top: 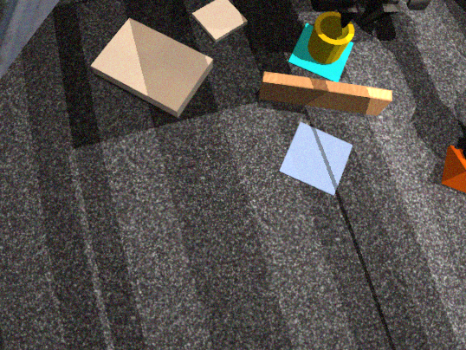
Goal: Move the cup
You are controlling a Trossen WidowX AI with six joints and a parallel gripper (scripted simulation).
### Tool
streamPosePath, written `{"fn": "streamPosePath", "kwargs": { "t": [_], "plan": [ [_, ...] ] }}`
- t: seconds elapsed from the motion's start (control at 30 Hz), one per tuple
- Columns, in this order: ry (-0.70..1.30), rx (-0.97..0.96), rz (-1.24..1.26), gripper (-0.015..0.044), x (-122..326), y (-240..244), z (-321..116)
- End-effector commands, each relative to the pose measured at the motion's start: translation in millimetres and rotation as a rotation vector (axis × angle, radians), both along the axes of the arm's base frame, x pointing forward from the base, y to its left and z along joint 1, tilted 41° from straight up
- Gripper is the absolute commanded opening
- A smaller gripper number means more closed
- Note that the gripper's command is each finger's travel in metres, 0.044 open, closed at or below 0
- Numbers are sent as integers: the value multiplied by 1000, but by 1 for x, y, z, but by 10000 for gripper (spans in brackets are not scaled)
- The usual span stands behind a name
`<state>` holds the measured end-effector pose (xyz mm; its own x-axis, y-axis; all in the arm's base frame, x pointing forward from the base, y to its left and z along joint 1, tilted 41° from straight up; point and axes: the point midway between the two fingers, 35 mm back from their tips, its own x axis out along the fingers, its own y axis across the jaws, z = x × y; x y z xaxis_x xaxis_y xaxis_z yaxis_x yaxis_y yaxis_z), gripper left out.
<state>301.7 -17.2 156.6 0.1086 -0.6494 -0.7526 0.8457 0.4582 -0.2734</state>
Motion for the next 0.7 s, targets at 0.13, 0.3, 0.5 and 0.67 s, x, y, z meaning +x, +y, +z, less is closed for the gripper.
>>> {"fn": "streamPosePath", "kwargs": {
  "t": [0.13, 0.3, 0.5, 0.67],
  "plan": [
    [-7, 4, 2, 146, -2, 8, 9],
    [1, -1, 2, 199, -3, 6, 7],
    [1, -1, 2, 357, -3, 6, 7],
    [-7, 3, 10, 440, -3, 12, 15]
  ]
}}
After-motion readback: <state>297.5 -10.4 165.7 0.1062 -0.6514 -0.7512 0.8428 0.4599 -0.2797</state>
